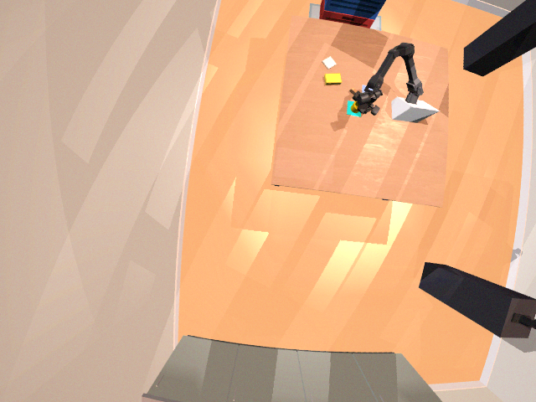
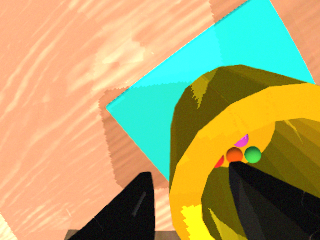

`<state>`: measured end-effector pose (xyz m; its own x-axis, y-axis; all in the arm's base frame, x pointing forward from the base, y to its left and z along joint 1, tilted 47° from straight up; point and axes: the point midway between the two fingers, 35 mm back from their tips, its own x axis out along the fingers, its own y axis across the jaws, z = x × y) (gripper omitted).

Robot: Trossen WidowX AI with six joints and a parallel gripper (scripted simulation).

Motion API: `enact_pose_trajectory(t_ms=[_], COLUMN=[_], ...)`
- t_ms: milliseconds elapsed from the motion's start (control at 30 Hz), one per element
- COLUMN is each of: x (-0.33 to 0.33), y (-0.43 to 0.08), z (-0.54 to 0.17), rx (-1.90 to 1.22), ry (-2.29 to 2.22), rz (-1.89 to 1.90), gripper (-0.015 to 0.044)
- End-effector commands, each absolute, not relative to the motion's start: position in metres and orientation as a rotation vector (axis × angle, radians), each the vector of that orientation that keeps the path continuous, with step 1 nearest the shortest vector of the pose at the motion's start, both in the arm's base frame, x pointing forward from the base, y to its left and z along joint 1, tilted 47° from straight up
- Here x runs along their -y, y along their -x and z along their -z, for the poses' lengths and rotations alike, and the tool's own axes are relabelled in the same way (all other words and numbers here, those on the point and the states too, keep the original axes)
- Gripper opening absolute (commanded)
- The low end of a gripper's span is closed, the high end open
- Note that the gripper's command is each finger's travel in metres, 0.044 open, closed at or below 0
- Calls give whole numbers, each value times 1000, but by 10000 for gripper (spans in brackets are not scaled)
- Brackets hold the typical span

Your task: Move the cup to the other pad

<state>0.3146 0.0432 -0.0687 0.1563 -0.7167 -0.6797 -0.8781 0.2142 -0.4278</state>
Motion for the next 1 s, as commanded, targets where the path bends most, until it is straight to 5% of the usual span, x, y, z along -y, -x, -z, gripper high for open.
enact_pose_trajectory(t_ms=[0,833,967], x=[-50,-74,-72], y=[-315,-304,-305], z=[63,41,44], rx=[-1588,-1592,-1598], ry=[1530,1538,1550], rz=[-227,-228,-231], gripper=[147,147,252])
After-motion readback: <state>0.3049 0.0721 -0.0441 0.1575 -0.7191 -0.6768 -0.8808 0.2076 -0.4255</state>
